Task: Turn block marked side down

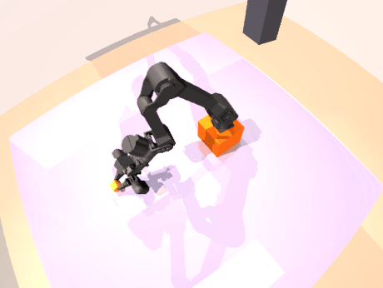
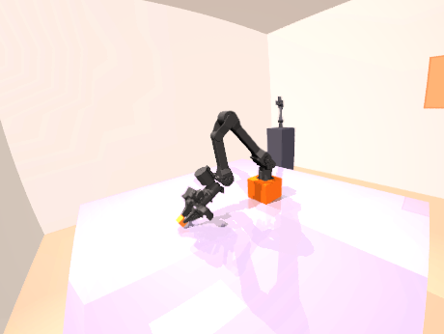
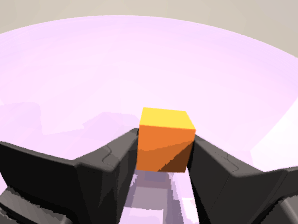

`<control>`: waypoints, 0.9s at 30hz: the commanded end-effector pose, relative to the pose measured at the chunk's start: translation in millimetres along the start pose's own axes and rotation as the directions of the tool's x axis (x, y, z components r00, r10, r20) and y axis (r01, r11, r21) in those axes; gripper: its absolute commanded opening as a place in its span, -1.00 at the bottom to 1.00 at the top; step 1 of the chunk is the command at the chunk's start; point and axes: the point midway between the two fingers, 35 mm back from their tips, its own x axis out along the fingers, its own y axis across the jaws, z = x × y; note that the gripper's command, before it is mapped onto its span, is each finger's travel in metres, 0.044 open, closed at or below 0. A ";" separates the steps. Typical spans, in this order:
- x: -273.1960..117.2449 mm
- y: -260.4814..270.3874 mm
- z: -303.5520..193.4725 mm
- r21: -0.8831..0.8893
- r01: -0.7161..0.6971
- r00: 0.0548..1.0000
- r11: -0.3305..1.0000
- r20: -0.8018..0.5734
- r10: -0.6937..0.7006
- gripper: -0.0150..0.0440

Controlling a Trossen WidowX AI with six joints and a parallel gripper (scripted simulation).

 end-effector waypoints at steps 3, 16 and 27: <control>-1.4 0.8 -2.1 0.006 -0.004 1.000 1.000 0.001 0.004 -0.49; -1.4 0.8 -2.1 0.006 -0.004 1.000 1.000 0.001 0.004 0.04; -1.4 0.8 -2.1 0.006 -0.004 1.000 1.000 0.001 0.004 1.00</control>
